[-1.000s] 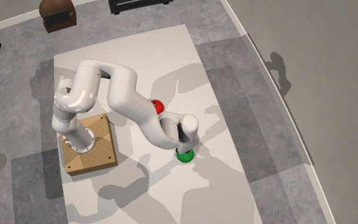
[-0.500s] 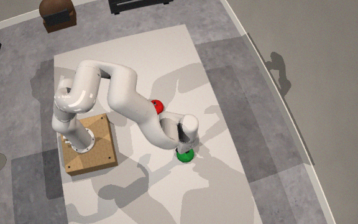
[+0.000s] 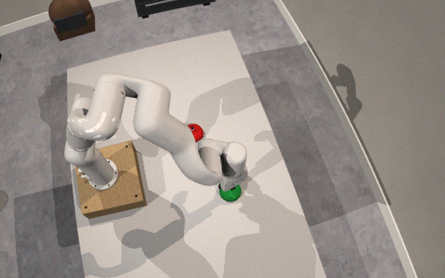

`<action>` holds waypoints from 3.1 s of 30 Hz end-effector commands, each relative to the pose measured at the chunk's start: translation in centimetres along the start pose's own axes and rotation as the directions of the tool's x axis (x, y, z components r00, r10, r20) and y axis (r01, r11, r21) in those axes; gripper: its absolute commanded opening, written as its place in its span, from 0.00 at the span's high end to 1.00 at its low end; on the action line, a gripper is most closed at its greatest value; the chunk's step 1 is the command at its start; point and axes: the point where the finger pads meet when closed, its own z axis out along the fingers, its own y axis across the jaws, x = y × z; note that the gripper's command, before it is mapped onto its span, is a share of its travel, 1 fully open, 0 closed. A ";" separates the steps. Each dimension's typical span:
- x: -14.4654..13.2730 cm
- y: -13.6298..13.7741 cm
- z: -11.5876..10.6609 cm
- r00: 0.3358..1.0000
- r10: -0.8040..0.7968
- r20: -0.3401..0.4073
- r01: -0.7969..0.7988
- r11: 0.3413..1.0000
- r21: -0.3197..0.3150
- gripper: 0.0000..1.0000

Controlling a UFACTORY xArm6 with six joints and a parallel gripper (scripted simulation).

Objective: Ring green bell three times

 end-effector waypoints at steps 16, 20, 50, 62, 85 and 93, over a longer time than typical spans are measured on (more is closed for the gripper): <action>0.0 0.1 -0.1 1.000 0.000 0.001 0.000 1.000 -0.001 1.00; 0.0 0.1 -0.2 1.000 0.000 0.001 0.000 1.000 -0.001 1.00; 0.0 0.1 -0.6 1.000 0.000 0.001 0.000 1.000 -0.001 1.00; 0.0 0.1 -0.7 1.000 0.000 0.001 0.000 1.000 -0.001 1.00; 0.0 0.1 -1.2 1.000 0.000 0.001 0.000 1.000 -0.001 1.00; 0.0 0.1 -1.3 1.000 0.000 0.001 0.000 1.000 -0.001 1.00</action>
